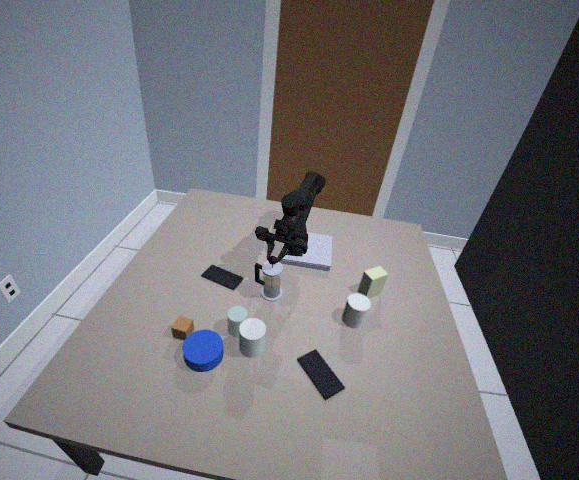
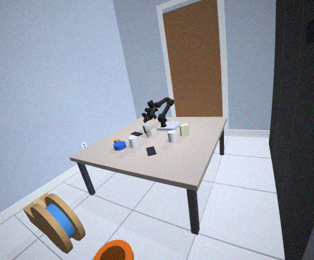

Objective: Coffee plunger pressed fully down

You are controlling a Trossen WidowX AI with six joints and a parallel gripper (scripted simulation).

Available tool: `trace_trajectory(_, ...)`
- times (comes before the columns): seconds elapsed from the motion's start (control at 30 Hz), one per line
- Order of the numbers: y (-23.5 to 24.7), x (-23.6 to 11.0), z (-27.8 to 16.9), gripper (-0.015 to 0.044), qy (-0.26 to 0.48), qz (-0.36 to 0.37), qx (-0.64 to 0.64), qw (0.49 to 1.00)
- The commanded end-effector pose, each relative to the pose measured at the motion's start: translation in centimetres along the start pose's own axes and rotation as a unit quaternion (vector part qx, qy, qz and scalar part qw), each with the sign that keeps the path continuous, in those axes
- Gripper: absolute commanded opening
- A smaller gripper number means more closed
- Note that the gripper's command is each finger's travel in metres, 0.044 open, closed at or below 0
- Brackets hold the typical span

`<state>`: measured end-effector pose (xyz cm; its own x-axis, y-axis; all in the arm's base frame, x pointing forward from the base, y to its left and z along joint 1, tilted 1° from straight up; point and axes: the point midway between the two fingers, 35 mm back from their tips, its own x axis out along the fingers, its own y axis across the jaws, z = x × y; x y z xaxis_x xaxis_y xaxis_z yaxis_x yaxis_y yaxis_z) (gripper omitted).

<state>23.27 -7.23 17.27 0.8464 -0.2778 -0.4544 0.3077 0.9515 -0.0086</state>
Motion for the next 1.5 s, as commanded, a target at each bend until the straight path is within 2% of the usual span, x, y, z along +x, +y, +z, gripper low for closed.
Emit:
trace_trajectory(0.0, 0.00, 0.52, -0.97, 0.0125, 0.019, 0.000, -0.005, 1.000)
trace_trajectory(1.47, -0.02, 0.73, -0.22, 0.0125, 0.011, 0.000, -0.001, 1.000)
